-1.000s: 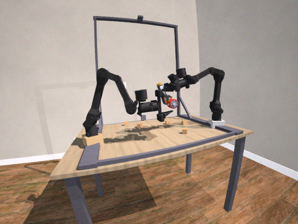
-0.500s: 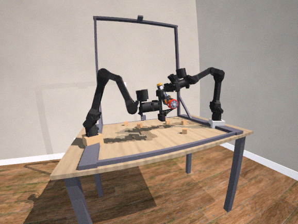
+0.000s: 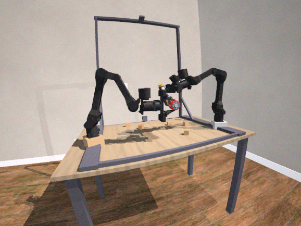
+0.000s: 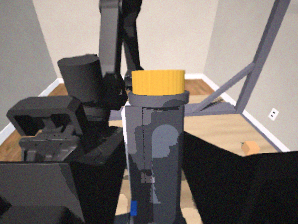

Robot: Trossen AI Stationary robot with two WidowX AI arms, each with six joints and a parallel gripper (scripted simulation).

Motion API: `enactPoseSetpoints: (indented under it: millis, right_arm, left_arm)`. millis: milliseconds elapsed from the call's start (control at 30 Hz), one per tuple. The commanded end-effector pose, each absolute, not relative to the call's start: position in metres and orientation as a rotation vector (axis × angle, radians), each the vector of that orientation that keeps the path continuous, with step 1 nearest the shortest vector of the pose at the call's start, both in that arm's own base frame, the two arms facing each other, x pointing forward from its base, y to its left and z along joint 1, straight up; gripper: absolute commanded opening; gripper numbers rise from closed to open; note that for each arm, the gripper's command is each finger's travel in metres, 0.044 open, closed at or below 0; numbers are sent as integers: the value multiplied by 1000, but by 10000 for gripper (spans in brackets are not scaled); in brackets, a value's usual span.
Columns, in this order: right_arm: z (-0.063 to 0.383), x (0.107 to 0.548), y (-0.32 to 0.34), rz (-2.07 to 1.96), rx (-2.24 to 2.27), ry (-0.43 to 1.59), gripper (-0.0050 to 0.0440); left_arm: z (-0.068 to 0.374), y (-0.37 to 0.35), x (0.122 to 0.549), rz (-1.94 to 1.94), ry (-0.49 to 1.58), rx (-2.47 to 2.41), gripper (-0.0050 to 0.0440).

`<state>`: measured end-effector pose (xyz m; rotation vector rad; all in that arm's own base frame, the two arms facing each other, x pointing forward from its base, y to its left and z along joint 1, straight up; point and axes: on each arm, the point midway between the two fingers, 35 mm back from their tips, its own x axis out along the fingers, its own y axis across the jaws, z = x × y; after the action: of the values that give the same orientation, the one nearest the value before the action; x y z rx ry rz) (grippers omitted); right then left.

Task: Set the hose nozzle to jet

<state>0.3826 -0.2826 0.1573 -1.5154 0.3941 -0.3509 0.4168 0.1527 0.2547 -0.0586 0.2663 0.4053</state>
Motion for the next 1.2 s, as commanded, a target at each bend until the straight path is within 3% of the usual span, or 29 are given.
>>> enactPoseSetpoints:
  millis: [0,267,700,1167]
  right_arm:
    - [169,384,-284,-348,-1520,397,0]
    - [176,385,-286,-215,-1478,515,0]
    - [173,385,-285,-252,-1490,483,0]
    - [180,386,-286,-94,-1426,635,0]
  left_arm:
    - [276,152,417,402,213,-45,170]
    - [276,152,417,402,213,-45,170]
    - [276,152,417,402,213,-45,170]
    - [276,152,417,402,213,-45,170]
